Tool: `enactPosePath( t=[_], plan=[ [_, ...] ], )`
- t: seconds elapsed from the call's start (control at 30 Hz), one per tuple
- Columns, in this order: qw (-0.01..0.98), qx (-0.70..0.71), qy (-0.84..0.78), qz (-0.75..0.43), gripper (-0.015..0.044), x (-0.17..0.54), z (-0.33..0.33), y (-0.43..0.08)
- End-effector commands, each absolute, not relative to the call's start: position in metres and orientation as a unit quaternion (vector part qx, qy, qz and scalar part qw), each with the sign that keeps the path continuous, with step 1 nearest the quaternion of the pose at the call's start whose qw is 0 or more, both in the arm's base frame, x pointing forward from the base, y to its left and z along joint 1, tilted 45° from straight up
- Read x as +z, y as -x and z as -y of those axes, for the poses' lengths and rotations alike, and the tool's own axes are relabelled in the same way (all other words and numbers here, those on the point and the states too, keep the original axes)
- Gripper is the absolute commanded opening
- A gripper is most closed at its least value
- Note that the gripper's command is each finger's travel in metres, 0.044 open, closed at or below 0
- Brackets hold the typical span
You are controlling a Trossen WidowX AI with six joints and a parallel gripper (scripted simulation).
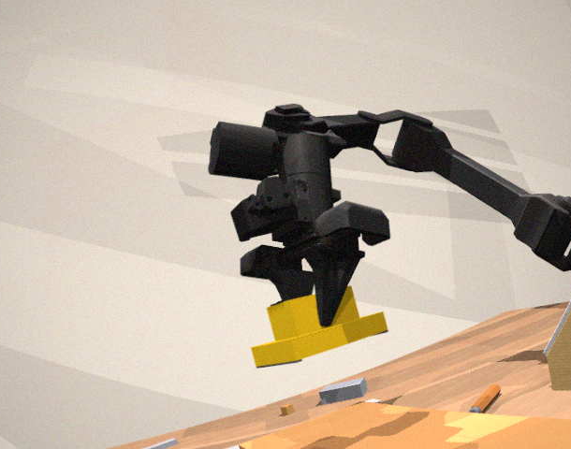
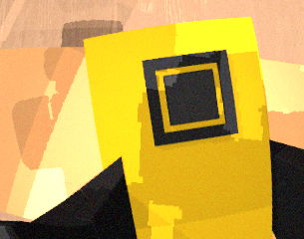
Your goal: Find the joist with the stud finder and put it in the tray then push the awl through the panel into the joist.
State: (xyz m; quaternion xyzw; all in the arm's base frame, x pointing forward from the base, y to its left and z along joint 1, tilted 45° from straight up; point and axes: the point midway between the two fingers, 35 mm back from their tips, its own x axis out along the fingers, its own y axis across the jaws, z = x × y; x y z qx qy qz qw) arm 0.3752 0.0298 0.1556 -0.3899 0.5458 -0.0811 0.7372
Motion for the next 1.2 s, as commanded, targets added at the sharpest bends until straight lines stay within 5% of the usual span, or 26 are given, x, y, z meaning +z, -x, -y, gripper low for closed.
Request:
enactPosePath(
  t=[0.0,0.53,1.17],
  plan=[
    [0.727,-0.029,0.412,-0.548,0.0,0.133,-0.066,-0.377],
    [0.642,0.144,0.497,-0.566,0.0,0.028,-0.186,-0.338],
    [0.493,0.304,0.587,-0.565,0.0,-0.093,-0.273,-0.224]
  ],
)
